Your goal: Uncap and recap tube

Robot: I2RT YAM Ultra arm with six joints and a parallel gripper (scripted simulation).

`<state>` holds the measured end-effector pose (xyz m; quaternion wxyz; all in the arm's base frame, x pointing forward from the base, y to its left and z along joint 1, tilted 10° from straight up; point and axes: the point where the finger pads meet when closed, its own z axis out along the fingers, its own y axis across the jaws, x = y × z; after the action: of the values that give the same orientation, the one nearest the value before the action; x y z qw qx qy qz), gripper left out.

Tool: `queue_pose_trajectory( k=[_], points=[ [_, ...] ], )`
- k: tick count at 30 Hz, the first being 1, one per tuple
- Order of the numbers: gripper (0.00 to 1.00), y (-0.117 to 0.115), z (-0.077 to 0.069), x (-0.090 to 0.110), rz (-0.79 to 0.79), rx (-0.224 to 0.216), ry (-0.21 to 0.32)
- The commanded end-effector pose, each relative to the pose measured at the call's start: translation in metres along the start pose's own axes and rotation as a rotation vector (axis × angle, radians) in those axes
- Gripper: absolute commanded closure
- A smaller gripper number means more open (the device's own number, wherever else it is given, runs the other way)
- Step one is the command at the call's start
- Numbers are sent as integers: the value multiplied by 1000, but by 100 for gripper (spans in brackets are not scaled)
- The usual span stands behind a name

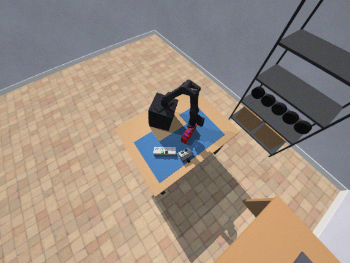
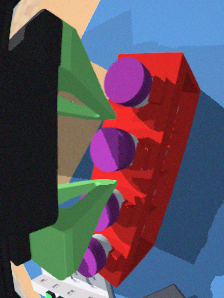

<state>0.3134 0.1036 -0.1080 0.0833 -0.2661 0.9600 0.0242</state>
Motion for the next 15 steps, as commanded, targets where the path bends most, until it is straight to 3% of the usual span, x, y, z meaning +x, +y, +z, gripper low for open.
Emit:
queue_pose_trajectory(
  k=[1, 15],
  points=[
    [51, -1, -1, -5, -1, 2, -15],
    [51, -1, 5, -5, -1, 2, -15]
  ],
)
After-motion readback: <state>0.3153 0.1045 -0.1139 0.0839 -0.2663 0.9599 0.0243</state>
